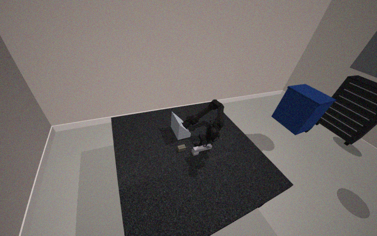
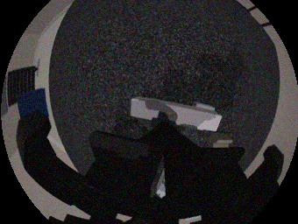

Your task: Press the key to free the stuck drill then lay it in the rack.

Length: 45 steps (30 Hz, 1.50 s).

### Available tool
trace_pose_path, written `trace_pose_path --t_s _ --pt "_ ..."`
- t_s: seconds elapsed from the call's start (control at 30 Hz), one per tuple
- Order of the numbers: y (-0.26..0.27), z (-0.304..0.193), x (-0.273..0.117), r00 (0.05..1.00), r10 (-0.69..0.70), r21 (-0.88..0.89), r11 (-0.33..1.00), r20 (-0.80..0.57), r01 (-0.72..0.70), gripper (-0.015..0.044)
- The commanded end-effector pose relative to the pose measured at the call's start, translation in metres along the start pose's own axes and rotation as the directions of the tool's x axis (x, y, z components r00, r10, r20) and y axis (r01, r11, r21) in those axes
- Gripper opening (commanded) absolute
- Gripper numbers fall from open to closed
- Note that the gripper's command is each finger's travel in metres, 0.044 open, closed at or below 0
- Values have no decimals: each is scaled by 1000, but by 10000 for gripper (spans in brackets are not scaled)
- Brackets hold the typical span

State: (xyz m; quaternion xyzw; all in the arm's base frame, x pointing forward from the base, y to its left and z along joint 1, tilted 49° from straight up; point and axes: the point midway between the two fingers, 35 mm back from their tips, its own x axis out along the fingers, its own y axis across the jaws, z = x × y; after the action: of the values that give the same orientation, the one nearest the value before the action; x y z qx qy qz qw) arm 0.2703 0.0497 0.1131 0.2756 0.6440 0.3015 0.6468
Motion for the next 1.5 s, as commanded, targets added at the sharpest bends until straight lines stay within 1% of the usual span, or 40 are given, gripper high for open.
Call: trace_pose_path --t_s 0.0,1.47 --pt "1 -4 8 1000 5 0 1000 -21 -5 0" --pt "2 -9 23 1000 5 0 1000 -21 -5 0"
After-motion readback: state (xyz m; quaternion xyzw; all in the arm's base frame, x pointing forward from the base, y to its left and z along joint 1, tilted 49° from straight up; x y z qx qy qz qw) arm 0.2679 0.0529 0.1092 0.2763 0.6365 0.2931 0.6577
